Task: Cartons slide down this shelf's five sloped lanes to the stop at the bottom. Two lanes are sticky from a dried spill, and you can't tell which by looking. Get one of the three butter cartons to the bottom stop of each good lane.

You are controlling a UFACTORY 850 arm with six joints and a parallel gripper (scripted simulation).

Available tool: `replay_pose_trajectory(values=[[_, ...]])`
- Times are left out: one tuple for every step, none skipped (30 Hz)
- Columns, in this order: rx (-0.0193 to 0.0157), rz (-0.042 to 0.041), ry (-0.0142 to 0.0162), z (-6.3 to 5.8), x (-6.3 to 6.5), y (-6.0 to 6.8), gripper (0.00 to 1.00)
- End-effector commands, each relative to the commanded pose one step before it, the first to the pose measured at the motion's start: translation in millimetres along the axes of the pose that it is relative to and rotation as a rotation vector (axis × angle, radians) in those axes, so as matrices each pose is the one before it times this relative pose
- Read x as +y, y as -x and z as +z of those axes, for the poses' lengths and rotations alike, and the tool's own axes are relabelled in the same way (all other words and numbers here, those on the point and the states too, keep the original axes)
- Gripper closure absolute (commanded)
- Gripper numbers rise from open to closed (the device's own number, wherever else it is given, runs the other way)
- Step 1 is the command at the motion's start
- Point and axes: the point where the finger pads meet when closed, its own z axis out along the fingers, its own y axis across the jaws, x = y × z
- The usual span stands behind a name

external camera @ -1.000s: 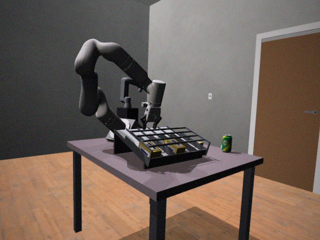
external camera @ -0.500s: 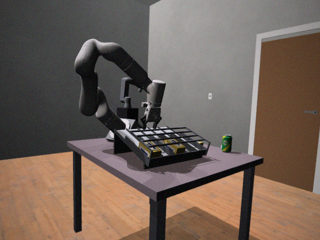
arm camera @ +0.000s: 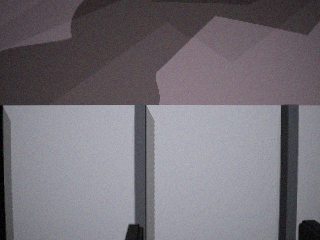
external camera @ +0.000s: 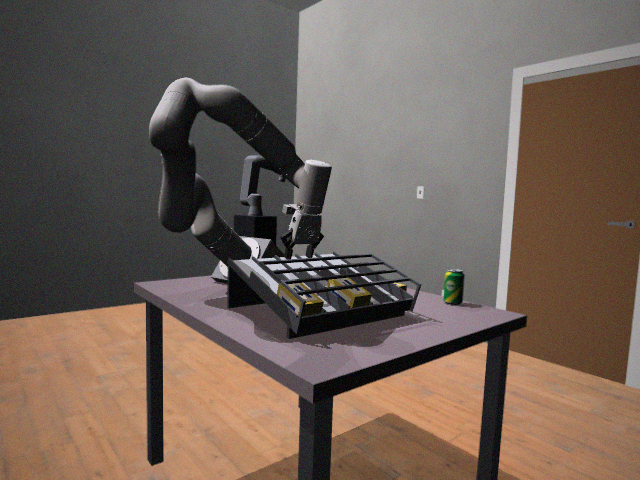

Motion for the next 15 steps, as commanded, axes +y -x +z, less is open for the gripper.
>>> replay_pose_trajectory(values=[[-0.00096, 0.00034, 0.00091, -0.63, 0.23, 0.30, 0.08], [0.00000, 0.00000, 0.00000, 0.00, 0.00, 0.00, 0.08], [0.00000, 0.00000, 0.00000, 0.00, 0.00, 0.00, 0.00], [0.00000, 0.00000, 0.00000, 0.00, 0.00, 0.00, 0.00], [0.00000, 0.00000, 0.00000, 0.00, 0.00, 0.00, 0.00], [0.00000, 0.00000, 0.00000, 0.00, 0.00, 0.00, 0.00], [0.00000, 0.00000, 0.00000, 0.00, 0.00, 0.00, 0.00], [0.00000, 0.00000, 0.00000, 0.00, 0.00, 0.00, 0.00], [0.00000, 0.00000, 0.00000, 0.00, 0.00, 0.00, 0.00], [0.00000, 0.00000, 0.00000, 0.00, 0.00, 0.00, 0.00], [0.00000, 0.00000, 0.00000, 0.00, 0.00, 0.00, 0.00], [0.00000, 0.00000, 0.00000, 0.00, 0.00, 0.00, 0.00], [0.00000, 0.00000, 0.00000, 0.00, 0.00, 0.00, 0.00], [0.00000, 0.00000, 0.00000, 0.00, 0.00, 0.00, 0.00], [0.00000, 0.00000, 0.00000, 0.00, 0.00, 0.00, 0.00]])
